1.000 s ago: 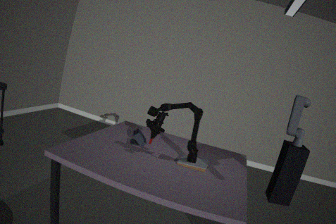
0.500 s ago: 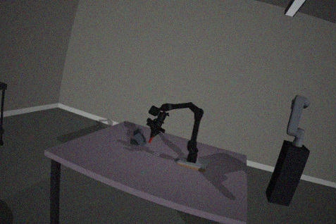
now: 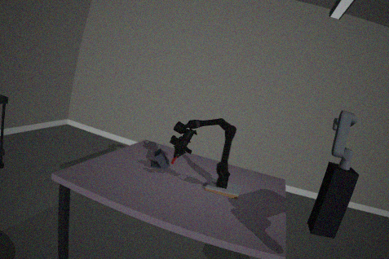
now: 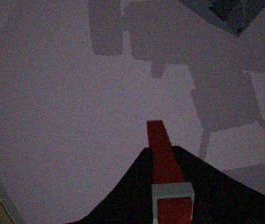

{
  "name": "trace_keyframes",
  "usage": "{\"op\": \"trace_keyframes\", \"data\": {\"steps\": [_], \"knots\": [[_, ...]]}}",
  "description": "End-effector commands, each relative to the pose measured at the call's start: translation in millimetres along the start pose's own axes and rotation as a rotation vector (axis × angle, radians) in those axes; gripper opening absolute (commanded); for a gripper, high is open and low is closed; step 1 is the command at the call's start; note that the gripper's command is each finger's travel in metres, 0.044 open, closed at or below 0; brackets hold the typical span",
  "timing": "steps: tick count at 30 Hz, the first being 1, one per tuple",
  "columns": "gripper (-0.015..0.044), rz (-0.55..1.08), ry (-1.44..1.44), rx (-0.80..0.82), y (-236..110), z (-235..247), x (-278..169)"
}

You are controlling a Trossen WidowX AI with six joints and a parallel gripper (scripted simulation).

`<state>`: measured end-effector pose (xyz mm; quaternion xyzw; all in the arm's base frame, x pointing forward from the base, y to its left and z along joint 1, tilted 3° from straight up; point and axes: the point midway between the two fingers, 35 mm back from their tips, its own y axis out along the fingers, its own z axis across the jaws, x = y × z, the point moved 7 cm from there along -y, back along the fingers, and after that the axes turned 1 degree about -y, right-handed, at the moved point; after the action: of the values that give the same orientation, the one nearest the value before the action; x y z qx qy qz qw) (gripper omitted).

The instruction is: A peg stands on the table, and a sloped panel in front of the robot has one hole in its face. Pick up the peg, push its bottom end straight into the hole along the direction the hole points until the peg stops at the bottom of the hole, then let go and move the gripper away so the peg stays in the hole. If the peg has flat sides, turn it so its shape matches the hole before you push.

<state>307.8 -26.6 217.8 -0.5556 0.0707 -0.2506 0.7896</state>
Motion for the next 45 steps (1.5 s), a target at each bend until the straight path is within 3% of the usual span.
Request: {"op": "trace_keyframes", "data": {"steps": [1,45], "knots": [[0.0000,-0.011,0.028,0.016,-1.8,-4.1,2.1],[0.0000,-0.136,0.288,0.153,-22.1,-53.2,27.3]]}}
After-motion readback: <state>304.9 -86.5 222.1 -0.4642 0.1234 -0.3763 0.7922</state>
